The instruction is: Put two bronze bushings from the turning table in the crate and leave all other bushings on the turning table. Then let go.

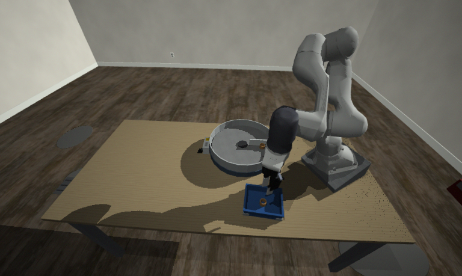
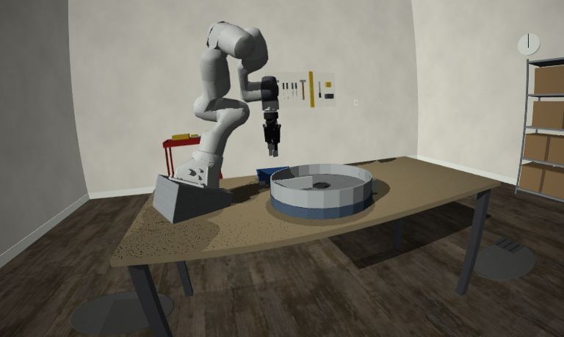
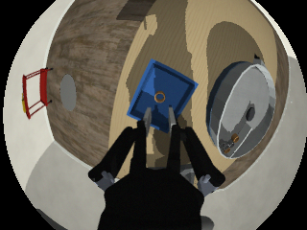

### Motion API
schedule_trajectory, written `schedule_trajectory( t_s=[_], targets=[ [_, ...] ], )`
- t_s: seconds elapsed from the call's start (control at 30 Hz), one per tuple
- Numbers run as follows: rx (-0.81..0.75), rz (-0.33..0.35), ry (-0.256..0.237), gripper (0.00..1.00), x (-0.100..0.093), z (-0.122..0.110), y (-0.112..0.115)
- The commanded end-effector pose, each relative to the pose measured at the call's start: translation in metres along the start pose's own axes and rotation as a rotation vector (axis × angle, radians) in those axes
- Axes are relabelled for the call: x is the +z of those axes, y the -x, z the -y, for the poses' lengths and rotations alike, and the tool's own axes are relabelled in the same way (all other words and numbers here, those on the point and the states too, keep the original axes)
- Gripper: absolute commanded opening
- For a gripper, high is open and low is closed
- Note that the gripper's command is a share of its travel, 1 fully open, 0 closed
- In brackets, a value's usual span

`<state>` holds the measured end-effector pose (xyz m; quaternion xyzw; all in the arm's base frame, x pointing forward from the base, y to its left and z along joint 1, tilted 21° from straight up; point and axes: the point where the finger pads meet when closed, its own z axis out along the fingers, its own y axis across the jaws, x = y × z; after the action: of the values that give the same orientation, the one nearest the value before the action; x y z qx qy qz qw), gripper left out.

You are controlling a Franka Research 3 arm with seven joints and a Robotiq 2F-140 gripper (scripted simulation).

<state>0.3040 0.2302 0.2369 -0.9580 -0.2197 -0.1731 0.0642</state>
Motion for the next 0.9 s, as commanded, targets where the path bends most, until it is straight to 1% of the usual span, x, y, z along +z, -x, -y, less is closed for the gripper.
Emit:
schedule_trajectory(
  t_s=[0.0, 0.03, 0.07, 0.2, 0.3, 0.37, 0.47, 0.53, 0.57, 0.6, 0.63, 0.87],
  targets=[
    [-0.006, 0.000, 0.000, 0.24, -0.001, 0.000, 0.000],
    [-0.006, 0.000, 0.000, 0.24, -0.001, 0.000, 0.000],
    [-0.006, 0.000, 0.000, 0.06, -0.001, 0.000, 0.000],
    [0.005, 0.013, -0.002, 0.06, 0.000, -0.006, 0.002],
    [0.034, 0.046, -0.010, 0.06, 0.000, -0.022, 0.007],
    [0.063, 0.083, -0.022, 0.06, -0.001, -0.039, 0.015],
    [0.122, 0.153, -0.040, 0.06, -0.001, -0.071, 0.027],
    [0.122, 0.153, -0.040, 0.06, -0.001, -0.071, 0.027],
    [0.148, 0.185, -0.050, 0.06, -0.001, -0.085, 0.034],
    [0.158, 0.198, -0.055, 0.06, -0.001, -0.091, 0.036],
    [0.182, 0.227, -0.061, 0.06, -0.001, -0.105, 0.041],
    [0.289, 0.355, -0.098, 0.06, -0.001, -0.164, 0.065]
  ],
)
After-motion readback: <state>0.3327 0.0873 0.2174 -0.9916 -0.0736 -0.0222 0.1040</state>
